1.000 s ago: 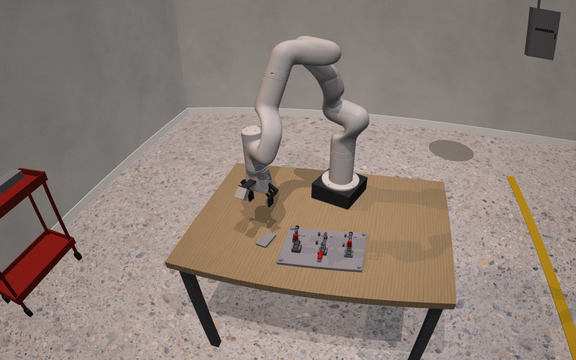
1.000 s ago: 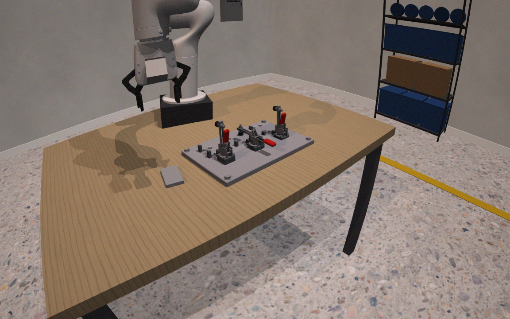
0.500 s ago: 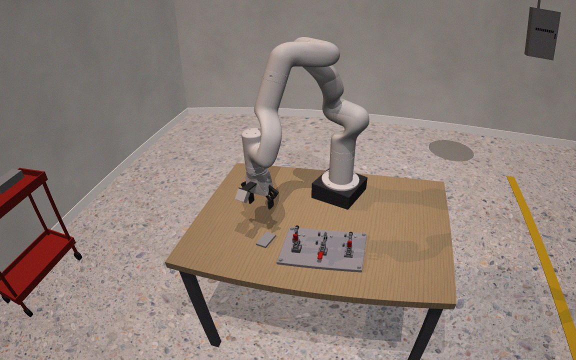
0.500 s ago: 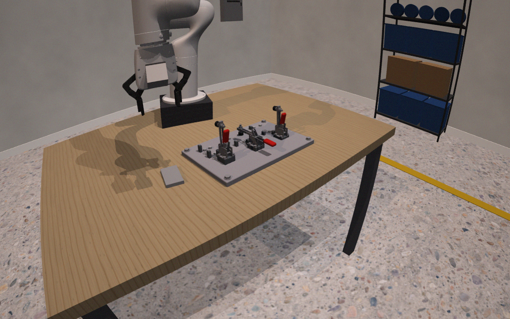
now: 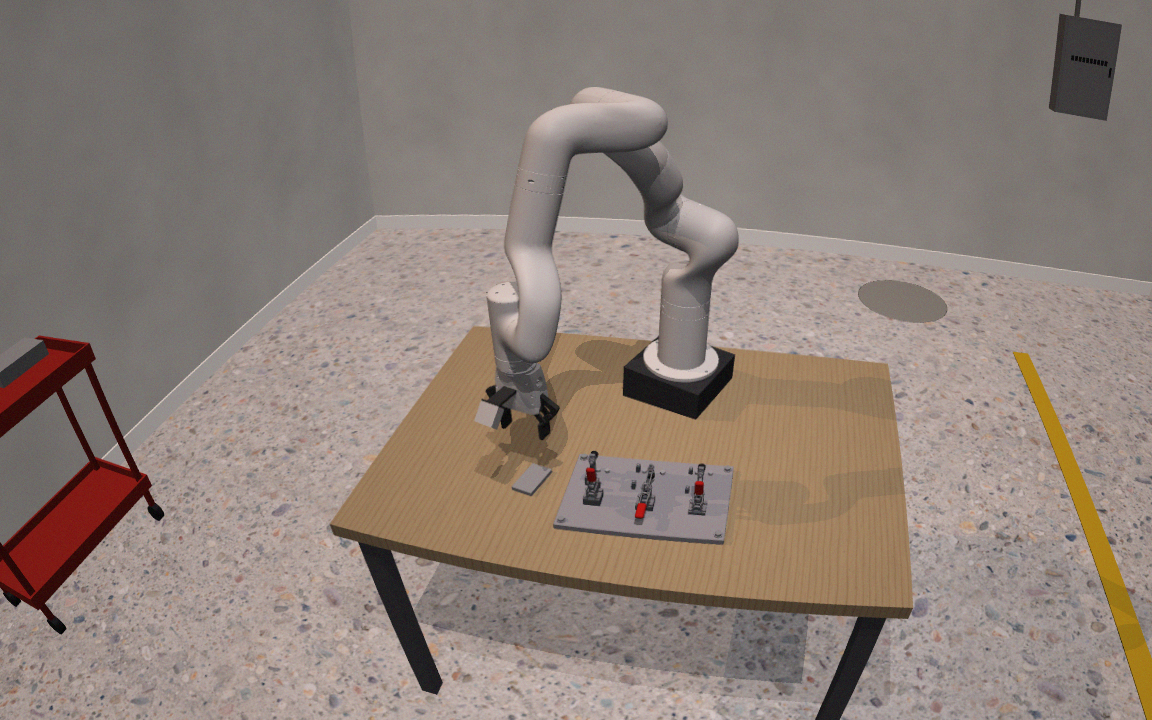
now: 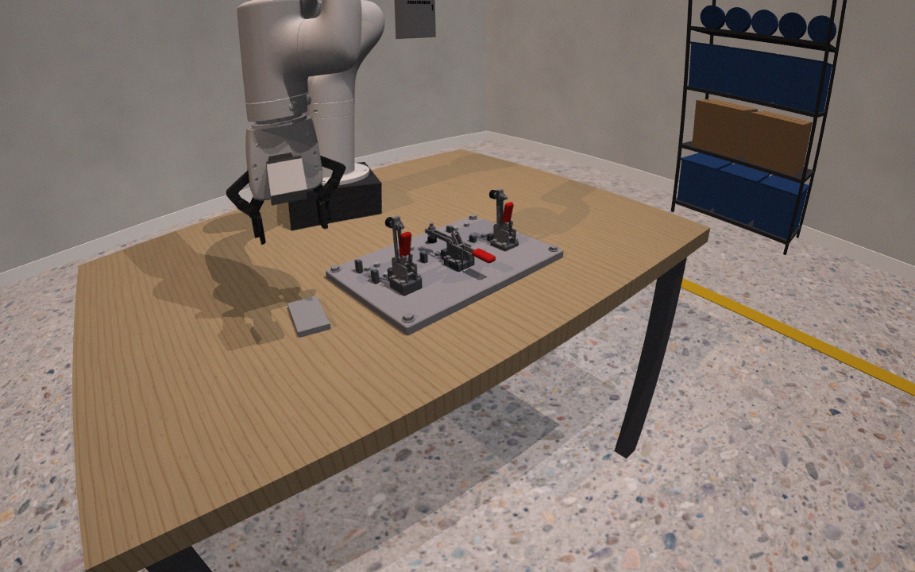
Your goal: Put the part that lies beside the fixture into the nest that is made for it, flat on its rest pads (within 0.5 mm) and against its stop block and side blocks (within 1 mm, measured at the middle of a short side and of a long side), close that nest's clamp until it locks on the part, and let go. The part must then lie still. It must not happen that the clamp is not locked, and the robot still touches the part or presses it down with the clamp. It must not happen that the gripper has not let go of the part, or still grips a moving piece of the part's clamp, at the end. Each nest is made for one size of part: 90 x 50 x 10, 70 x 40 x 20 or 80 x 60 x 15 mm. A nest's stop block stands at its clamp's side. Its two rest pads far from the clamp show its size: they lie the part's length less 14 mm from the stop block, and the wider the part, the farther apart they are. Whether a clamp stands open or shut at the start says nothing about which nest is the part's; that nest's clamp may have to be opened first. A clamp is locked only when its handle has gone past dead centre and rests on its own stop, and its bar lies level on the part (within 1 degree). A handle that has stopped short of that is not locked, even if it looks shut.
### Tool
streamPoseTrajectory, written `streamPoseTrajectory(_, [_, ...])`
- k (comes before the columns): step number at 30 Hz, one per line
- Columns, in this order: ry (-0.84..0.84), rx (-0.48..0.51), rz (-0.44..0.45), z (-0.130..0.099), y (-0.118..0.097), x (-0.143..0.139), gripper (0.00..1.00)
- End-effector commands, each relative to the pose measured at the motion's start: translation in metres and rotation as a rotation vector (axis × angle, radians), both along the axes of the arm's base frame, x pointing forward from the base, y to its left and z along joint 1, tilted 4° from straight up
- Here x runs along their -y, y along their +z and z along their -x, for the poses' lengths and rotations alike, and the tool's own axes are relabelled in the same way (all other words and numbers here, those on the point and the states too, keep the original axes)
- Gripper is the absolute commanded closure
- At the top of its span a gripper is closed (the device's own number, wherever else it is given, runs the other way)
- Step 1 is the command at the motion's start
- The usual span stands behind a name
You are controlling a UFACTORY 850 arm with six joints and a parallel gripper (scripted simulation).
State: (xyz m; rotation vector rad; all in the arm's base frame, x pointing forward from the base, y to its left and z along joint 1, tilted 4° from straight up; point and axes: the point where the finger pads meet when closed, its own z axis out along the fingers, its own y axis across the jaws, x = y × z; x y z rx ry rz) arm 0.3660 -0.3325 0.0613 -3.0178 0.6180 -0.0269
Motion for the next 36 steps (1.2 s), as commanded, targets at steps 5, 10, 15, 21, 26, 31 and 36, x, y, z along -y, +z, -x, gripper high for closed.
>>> streamPoseTrajectory(5, [0.000,0.003,0.000,-0.003,-0.045,-0.001,0.00])
streamPoseTrajectory(10, [0.000,0.003,0.000,-0.004,-0.069,-0.003,0.00])
streamPoseTrajectory(15, [0.000,0.003,0.000,-0.004,-0.078,-0.003,0.00])
streamPoseTrajectory(21, [0.000,0.003,0.000,-0.004,-0.091,-0.004,0.00])
streamPoseTrajectory(26, [0.000,0.003,0.000,-0.005,-0.096,-0.004,0.00])
streamPoseTrajectory(31, [0.000,0.003,0.000,-0.005,-0.097,-0.004,0.00])
streamPoseTrajectory(36, [0.000,0.003,0.000,-0.005,-0.098,-0.004,0.00])
